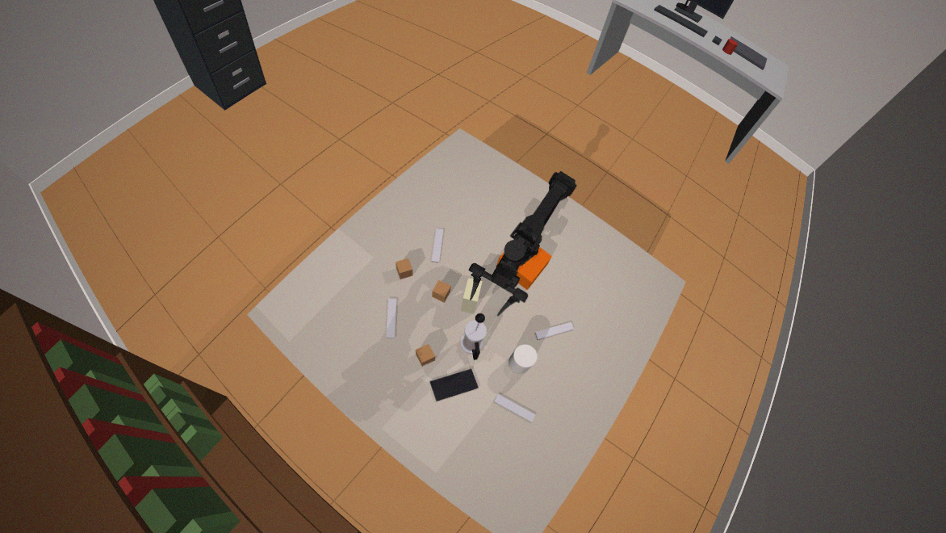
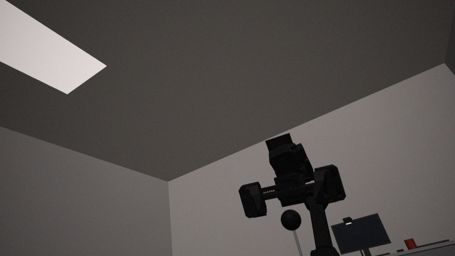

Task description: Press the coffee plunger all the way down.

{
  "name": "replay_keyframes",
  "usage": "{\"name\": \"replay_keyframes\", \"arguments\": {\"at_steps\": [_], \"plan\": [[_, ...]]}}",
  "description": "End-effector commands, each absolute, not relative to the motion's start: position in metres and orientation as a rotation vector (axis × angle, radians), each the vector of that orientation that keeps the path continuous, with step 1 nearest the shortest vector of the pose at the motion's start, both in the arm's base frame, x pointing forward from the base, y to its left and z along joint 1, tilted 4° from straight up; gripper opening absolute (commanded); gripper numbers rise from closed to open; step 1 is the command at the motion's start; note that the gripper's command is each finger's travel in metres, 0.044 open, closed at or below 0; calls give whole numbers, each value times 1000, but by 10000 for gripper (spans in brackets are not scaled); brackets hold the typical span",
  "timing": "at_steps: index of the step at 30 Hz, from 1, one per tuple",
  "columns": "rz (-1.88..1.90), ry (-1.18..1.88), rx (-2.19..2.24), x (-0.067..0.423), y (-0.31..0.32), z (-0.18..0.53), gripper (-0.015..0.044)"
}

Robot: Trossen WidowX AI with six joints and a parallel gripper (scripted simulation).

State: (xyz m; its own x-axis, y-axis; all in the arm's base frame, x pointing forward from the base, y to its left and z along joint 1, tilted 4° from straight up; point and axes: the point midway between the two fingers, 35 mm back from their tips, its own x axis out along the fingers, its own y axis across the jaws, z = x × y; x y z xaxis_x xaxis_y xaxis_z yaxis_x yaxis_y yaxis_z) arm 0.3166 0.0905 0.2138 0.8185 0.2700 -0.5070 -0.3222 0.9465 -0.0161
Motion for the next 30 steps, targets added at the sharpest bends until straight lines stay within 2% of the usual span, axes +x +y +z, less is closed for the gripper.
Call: {"name": "replay_keyframes", "arguments": {"at_steps": [1,30], "plan": [[330,550,-34,312,92,210,440],[330,547,-33,341,102,191,440]]}}
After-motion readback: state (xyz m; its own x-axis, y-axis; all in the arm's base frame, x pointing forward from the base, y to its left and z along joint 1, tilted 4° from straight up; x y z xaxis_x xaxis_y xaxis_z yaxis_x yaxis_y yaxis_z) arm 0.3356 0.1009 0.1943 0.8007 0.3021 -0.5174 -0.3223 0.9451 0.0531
